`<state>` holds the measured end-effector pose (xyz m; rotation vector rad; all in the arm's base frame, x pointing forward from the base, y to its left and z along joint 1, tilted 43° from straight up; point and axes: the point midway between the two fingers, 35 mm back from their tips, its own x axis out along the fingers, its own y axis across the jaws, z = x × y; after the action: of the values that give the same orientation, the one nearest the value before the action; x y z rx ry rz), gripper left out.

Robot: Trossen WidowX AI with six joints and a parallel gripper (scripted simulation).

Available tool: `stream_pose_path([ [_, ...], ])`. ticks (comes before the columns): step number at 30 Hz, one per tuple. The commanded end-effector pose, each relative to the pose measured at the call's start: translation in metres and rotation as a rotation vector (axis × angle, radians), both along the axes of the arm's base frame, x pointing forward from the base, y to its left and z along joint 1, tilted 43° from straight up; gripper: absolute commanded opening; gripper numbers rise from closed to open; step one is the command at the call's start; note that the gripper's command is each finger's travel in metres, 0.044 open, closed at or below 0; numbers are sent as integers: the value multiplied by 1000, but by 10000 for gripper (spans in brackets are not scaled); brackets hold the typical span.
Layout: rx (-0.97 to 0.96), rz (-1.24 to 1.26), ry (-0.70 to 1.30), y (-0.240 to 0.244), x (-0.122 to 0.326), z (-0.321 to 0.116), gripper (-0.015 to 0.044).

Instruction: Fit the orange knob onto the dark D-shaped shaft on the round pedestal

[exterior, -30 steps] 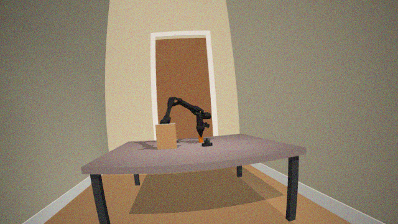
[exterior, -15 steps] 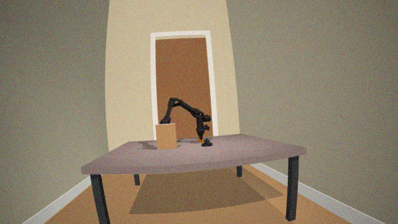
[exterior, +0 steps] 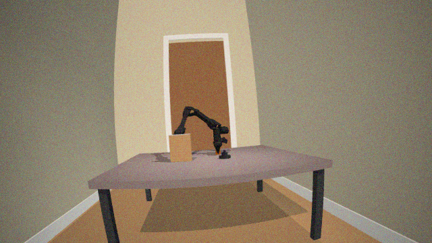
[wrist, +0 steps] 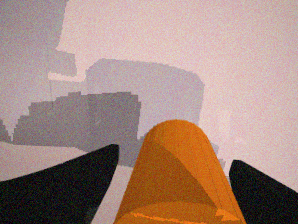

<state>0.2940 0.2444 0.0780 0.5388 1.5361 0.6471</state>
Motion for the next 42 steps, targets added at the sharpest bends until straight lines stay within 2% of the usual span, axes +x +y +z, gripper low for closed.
stream_pose_path([
  [1,-4,-5,2,0,0,-1,230],
  [2,-4,-5,2,0,0,-1,204],
  [9,-4,-5,2,0,0,-1,157],
  [15,-12,-5,0,-19,7,15,0],
  [31,-11,-5,2,-104,9,91,0],
  [42,-21,-7,2,-114,15,80,0],
])
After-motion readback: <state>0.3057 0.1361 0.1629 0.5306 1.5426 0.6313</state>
